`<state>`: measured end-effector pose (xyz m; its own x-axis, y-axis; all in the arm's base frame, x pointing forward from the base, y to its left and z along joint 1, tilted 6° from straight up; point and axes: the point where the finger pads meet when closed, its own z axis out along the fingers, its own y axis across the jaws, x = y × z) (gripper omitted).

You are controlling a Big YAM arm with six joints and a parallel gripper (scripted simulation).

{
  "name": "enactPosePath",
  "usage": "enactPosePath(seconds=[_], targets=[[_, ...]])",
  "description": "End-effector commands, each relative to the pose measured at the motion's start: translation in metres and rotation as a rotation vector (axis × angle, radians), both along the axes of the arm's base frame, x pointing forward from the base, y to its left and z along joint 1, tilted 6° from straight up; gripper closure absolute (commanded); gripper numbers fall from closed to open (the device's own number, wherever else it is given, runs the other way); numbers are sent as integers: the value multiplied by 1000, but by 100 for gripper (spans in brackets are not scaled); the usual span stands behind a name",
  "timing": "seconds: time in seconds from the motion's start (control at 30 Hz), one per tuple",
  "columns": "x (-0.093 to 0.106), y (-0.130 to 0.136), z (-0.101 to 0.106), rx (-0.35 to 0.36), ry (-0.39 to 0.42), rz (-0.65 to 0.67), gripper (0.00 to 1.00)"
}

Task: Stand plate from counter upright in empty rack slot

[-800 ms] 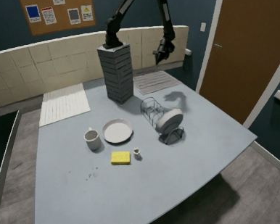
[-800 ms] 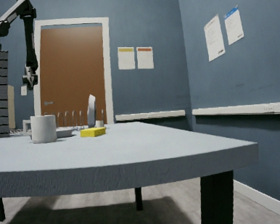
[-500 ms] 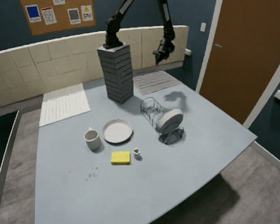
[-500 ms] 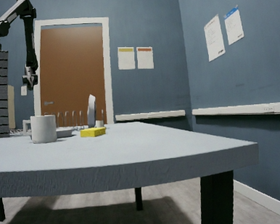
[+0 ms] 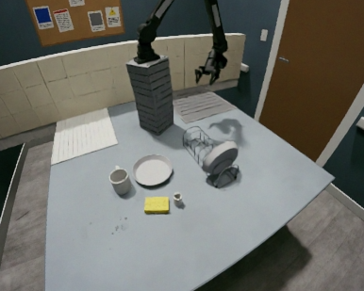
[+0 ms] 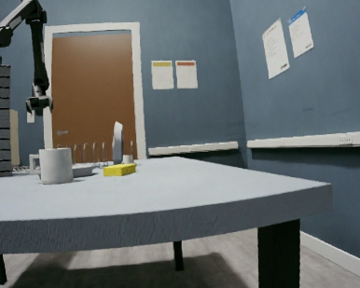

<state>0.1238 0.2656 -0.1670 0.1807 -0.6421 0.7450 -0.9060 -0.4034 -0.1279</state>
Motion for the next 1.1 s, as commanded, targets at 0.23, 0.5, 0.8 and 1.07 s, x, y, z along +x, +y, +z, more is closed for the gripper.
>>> enactPosePath(seconds=[0.23, 0.5, 0.8, 1.07], targets=[[36, 42, 19, 219, -35, -145, 0], [92, 74, 50, 463, -83, -326, 0], [224, 92, 145, 978, -265, -657, 0], [340, 54, 270, 1433, -524, -851, 0]])
